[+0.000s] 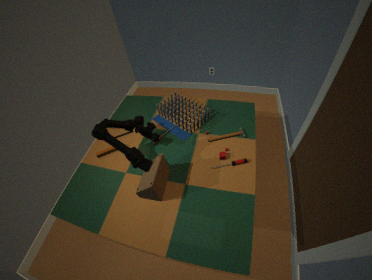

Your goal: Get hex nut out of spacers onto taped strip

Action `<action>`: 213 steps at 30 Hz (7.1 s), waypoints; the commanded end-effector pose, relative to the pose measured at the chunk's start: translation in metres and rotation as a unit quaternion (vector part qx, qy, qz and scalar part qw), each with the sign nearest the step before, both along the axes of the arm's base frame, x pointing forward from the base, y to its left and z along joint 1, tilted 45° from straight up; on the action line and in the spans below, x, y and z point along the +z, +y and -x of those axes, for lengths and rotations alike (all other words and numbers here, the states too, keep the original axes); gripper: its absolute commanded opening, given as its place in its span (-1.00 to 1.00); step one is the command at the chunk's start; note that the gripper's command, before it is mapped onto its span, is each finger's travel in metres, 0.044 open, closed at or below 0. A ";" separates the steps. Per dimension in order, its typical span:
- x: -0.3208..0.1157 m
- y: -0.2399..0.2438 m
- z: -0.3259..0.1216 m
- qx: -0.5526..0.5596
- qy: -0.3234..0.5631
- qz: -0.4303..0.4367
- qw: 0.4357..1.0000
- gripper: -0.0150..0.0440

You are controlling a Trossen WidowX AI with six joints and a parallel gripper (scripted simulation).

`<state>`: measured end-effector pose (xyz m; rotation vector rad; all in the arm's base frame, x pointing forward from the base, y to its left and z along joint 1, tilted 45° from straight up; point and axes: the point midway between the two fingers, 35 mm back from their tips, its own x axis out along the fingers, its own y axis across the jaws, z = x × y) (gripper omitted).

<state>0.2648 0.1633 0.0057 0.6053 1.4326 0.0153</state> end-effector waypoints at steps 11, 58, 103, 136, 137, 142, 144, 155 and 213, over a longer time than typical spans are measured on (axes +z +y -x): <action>0.003 0.001 0.009 -0.003 0.001 0.003 1.000 -0.49; 0.036 -0.009 0.044 -0.004 0.002 0.003 1.000 -0.49; 0.096 -0.149 -0.013 0.023 0.003 0.026 0.999 -0.49; 0.017 -0.329 -0.009 0.094 -0.003 0.022 0.995 -0.49; 0.014 -0.334 -0.007 0.100 -0.004 0.022 0.995 -0.49; -0.001 -0.357 0.004 0.129 -0.011 0.021 0.991 -0.49; -0.006 -0.366 0.009 0.140 -0.014 0.020 0.990 -0.49; -0.040 -0.415 0.046 0.174 -0.042 0.000 0.984 -0.49; -0.188 -0.470 0.239 0.252 -0.231 -0.024 0.940 -0.49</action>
